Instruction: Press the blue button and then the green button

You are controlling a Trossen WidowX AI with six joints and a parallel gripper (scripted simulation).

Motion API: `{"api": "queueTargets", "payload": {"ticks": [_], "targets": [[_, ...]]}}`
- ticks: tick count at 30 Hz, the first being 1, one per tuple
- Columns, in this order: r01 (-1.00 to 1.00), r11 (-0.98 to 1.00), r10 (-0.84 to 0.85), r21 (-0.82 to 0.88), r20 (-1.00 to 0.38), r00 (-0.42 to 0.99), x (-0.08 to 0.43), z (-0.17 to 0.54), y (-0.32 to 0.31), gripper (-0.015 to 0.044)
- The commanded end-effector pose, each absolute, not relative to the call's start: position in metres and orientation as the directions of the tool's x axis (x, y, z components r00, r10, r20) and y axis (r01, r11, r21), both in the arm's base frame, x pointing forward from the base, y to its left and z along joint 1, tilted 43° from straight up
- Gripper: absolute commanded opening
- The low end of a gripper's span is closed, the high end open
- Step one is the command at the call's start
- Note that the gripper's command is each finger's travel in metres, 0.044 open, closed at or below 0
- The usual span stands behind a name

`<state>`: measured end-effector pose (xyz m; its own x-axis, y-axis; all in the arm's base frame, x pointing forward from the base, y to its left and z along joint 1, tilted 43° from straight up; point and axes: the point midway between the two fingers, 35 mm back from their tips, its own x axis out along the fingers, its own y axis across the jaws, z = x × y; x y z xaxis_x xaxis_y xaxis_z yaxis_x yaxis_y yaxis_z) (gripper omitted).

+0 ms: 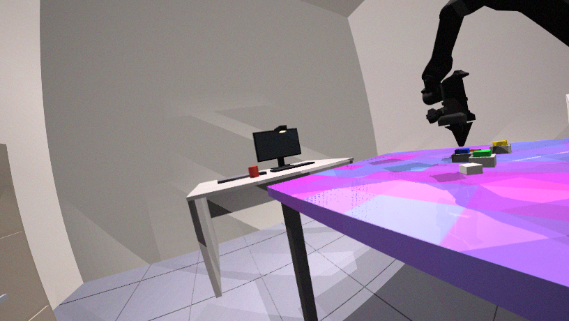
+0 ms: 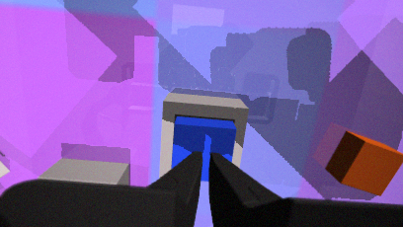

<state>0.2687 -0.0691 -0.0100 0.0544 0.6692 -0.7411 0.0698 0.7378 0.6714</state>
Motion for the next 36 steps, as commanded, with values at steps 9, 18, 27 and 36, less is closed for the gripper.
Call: {"api": "queueTargets", "payload": {"ticks": [9, 18, 27, 36], "targets": [[0.074, 0.732, 0.674, 0.677, -0.736, 0.058, 0.269, -0.022, -0.057, 0.002], [0.074, 0.732, 0.674, 0.677, -0.736, 0.058, 0.269, -0.022, -0.057, 0.002], [0.07, 0.736, 0.671, 0.673, -0.74, 0.056, 0.269, -0.02, -0.06, 0.002], [0.075, 0.734, 0.673, 0.676, -0.737, 0.058, 0.267, 0.005, -0.082, 0.002]]}}
